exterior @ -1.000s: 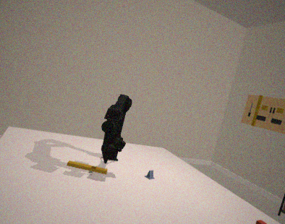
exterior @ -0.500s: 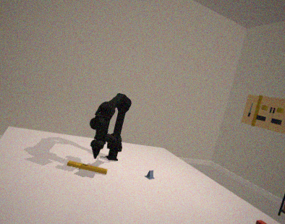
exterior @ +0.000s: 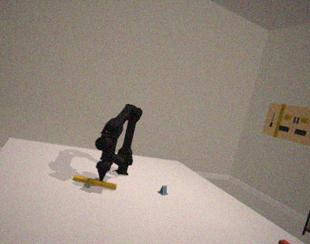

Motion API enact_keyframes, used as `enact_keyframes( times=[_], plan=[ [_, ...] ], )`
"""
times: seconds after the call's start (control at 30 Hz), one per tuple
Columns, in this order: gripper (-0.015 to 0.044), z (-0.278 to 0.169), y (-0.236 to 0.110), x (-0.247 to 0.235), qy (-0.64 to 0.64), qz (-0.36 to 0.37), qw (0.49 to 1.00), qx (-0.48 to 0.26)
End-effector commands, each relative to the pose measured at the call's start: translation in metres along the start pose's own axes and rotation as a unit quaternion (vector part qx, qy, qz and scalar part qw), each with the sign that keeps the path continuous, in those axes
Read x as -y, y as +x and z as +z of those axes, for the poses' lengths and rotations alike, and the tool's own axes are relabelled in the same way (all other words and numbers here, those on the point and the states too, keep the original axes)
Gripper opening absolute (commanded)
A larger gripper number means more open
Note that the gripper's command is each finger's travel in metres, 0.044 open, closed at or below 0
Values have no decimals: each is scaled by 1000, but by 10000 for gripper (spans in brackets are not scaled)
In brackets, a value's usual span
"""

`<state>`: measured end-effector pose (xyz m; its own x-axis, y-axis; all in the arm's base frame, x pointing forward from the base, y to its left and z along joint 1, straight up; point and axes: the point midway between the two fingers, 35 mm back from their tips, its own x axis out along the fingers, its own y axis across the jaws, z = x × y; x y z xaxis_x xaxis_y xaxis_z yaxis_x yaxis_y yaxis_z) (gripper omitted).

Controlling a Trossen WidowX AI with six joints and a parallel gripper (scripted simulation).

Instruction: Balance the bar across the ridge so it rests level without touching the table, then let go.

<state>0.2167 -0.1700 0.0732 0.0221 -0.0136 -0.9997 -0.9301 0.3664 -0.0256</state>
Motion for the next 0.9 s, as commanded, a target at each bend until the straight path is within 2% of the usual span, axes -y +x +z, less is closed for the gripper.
enact_keyframes(
  times=[0.0, 0.43, 0.87],
  plan=[
    [315, 0, 5, -1, -2, 2, 1000, -1],
    [315, 0, 26, -1, -2, 2, 1000, -1],
    [315, 0, 27, -1, -2, 2, 1000, -1]
  ],
)
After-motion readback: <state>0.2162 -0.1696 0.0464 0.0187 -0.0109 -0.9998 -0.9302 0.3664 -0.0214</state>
